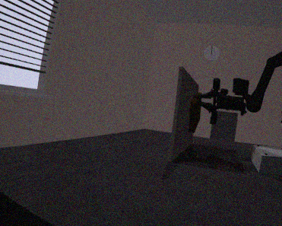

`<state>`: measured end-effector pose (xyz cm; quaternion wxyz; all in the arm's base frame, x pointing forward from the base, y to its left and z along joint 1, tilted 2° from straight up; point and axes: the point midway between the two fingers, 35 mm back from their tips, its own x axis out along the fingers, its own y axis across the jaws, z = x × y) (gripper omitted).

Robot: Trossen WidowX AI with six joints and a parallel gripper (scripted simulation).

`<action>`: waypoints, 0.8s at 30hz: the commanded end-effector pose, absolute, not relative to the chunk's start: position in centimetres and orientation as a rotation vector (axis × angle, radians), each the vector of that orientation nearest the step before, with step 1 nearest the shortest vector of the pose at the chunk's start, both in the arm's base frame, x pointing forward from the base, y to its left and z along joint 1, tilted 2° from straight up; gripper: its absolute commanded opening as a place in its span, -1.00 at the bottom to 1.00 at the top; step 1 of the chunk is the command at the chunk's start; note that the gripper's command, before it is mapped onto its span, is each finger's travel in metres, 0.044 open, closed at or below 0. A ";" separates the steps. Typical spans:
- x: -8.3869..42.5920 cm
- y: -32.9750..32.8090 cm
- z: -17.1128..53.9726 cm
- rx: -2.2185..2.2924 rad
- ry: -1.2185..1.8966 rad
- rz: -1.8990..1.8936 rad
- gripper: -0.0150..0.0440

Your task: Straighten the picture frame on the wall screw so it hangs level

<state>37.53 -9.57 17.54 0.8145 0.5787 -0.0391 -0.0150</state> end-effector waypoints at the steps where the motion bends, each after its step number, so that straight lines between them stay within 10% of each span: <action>1: 37.5 -9.6 17.5 1.240 -0.084 -0.032 -0.49; 24: 37.5 -9.7 17.3 1.407 -0.087 -0.025 -0.49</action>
